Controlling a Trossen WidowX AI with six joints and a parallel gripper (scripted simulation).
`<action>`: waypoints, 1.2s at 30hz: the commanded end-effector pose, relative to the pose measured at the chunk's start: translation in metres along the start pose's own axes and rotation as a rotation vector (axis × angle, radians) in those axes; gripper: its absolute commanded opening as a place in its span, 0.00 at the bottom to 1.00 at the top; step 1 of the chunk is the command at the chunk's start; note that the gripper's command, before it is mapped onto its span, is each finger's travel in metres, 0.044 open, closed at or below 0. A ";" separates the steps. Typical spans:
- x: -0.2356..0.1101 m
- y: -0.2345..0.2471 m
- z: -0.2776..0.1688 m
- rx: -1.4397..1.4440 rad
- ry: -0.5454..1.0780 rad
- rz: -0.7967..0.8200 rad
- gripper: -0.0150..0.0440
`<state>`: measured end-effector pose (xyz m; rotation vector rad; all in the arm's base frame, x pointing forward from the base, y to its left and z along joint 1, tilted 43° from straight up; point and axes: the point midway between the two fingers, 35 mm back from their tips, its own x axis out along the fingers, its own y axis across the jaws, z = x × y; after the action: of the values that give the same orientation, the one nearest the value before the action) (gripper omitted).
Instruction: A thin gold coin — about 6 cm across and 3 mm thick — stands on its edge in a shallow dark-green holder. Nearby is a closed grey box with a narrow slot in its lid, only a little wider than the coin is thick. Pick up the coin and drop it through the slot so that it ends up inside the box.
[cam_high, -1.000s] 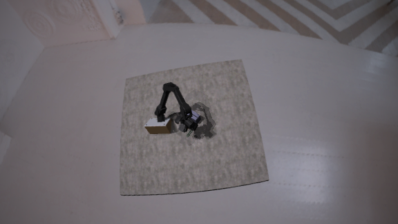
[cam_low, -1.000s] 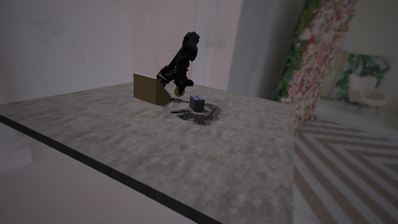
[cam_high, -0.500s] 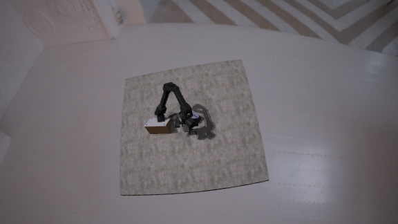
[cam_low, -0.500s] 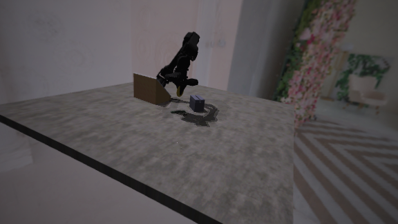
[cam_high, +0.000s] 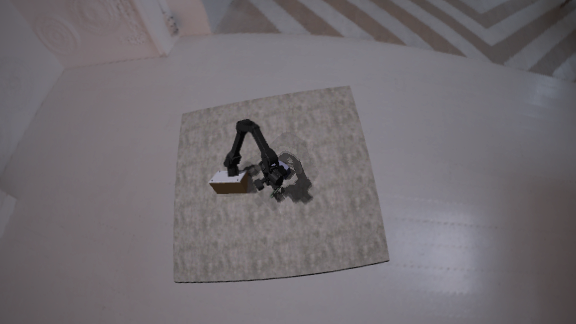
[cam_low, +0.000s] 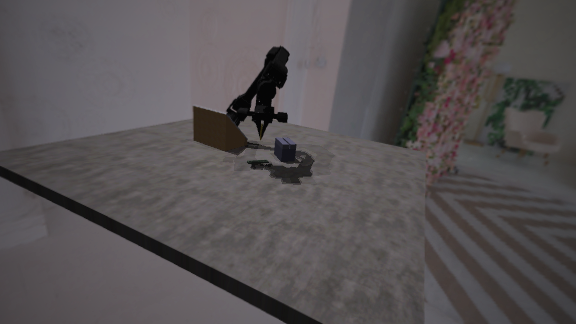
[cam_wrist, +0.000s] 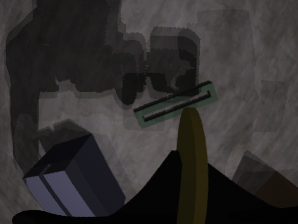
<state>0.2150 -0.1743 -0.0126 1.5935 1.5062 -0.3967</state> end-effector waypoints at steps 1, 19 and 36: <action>0.000 0.001 0.000 -0.132 0.003 0.002 0.25; -0.001 0.014 -0.007 -0.355 0.000 0.000 0.25; -0.002 0.048 -0.035 -0.353 -0.004 -0.002 0.25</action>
<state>0.2433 -0.1487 0.0205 1.3078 1.4813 -0.1244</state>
